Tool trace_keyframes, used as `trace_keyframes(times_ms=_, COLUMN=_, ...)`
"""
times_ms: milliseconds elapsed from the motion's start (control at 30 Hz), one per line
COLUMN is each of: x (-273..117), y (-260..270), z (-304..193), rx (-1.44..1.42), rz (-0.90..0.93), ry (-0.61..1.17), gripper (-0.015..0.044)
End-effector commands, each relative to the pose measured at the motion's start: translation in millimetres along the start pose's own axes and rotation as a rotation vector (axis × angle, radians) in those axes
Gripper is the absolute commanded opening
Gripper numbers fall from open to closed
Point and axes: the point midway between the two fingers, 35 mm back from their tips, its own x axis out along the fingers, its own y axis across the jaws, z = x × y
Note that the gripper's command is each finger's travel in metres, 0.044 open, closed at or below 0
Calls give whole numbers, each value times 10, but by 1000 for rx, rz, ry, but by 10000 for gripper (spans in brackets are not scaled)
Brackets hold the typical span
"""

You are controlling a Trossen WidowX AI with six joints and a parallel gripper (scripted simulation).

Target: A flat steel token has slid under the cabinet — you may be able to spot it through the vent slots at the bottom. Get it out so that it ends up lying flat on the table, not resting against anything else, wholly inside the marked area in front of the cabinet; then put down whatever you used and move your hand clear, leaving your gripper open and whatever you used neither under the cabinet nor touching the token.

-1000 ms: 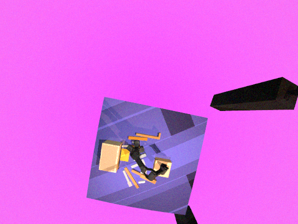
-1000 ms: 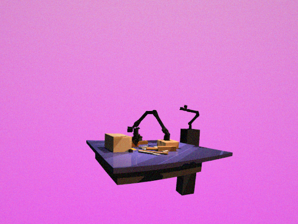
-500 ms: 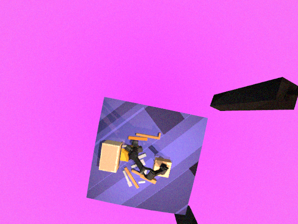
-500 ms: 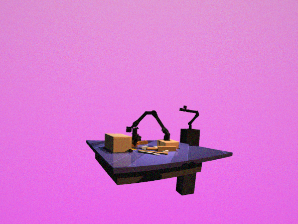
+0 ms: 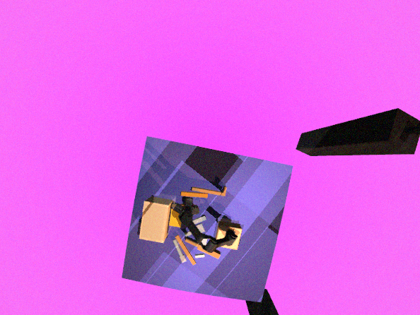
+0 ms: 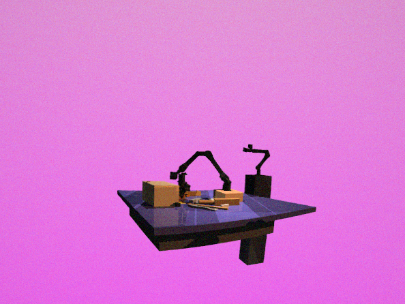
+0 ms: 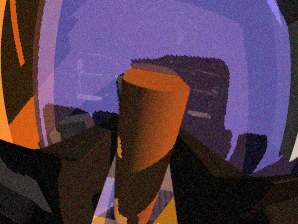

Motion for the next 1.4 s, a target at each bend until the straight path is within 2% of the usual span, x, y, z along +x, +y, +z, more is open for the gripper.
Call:
trace_keyframes(times_ms=0, x=-3, y=3, z=-61, rx=1, rz=2, ry=4, gripper=0)
trace_keyframes(times_ms=767, x=-4, y=-10, z=-277, rx=1, rz=2, ry=6, gripper=0)
trace_keyframes(times_ms=1367, x=14, y=-214, z=-274, rx=1, rz=0, ry=6, gripper=0)
